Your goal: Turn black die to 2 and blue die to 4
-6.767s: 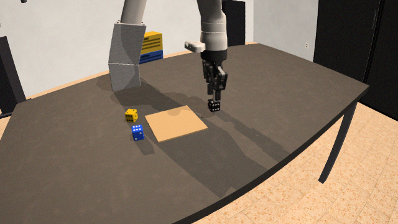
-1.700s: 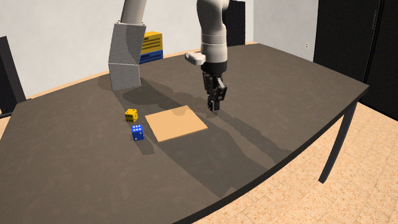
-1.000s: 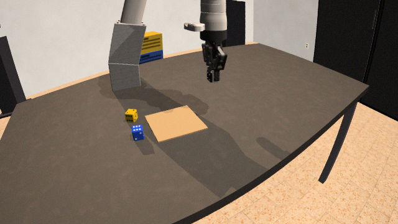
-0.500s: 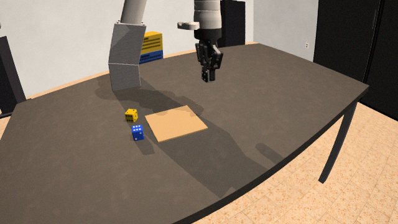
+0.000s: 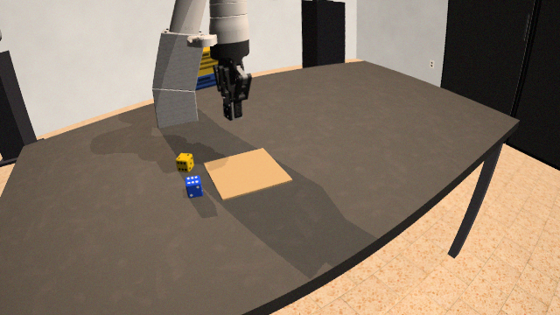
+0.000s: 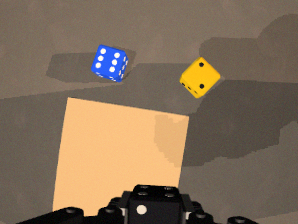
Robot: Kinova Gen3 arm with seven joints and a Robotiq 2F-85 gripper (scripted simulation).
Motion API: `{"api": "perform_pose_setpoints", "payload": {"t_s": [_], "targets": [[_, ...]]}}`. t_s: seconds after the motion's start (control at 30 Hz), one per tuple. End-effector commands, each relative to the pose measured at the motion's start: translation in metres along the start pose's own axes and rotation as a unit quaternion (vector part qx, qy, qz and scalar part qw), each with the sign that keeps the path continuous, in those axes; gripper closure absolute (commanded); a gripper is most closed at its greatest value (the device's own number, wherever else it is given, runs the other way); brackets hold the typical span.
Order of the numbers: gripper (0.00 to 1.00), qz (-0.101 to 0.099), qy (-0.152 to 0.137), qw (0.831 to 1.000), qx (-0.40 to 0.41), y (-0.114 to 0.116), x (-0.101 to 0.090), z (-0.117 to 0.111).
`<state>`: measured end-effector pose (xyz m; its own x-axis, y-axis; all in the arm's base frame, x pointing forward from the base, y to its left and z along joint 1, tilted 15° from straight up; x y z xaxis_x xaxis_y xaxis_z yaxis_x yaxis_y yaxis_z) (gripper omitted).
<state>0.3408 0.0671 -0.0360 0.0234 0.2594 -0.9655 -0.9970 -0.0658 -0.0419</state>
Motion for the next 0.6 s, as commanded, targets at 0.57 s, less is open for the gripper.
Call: {"api": "perform_pose_setpoints", "payload": {"t_s": [0.57], "targets": [[0.74, -0.001, 0.0, 1.0, 0.005, 0.0002, 0.0089, -0.0034]]}}
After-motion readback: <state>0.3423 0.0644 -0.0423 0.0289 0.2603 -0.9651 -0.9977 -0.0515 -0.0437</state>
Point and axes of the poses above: the point where the finger pads meet when closed, its own x axis out along the fingers, its own y axis across the jaws, z = x × y, the point moved 8 cm from there along -x, back along the fingers, and after that the axes turned 5 degrees about x, right-handed, at the moved point
